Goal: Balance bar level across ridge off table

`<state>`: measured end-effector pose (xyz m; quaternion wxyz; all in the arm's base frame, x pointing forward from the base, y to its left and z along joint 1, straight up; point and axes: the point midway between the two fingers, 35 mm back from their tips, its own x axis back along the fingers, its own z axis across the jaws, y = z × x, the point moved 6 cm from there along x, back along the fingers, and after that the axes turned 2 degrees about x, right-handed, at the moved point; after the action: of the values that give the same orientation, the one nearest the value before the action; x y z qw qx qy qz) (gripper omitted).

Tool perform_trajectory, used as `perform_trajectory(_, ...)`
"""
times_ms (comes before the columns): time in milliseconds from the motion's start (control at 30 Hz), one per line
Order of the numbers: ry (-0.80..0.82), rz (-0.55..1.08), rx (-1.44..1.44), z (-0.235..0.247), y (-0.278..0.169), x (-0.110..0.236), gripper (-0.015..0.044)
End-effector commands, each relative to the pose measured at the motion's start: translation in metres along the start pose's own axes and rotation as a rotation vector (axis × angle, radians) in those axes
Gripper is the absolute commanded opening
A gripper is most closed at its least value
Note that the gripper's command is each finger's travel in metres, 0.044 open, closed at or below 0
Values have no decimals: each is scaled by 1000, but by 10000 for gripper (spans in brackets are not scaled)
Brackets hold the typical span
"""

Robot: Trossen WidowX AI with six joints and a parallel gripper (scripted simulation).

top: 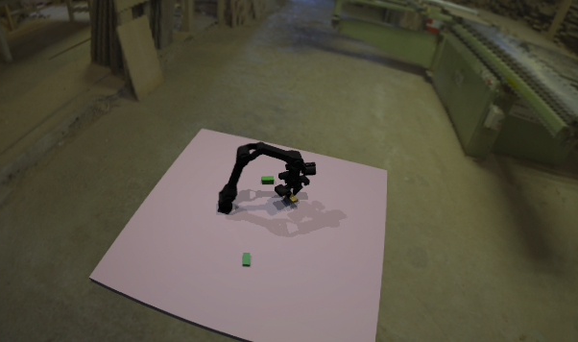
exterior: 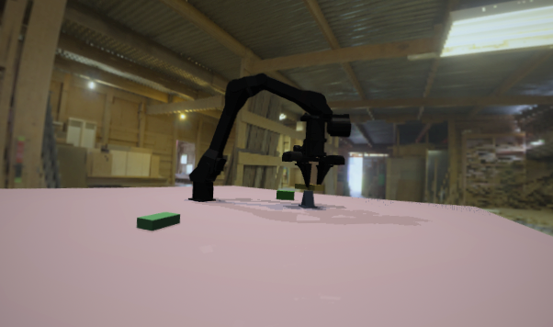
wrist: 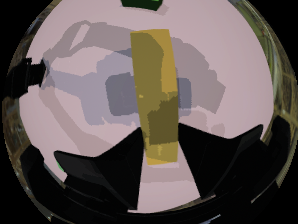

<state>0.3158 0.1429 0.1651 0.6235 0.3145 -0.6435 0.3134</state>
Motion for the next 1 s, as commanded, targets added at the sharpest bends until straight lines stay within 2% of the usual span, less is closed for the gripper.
perform_trajectory(0,1,2,4,0,0,-1,0)
perform_trajectory(967,1,2,4,0,0,-4,0)
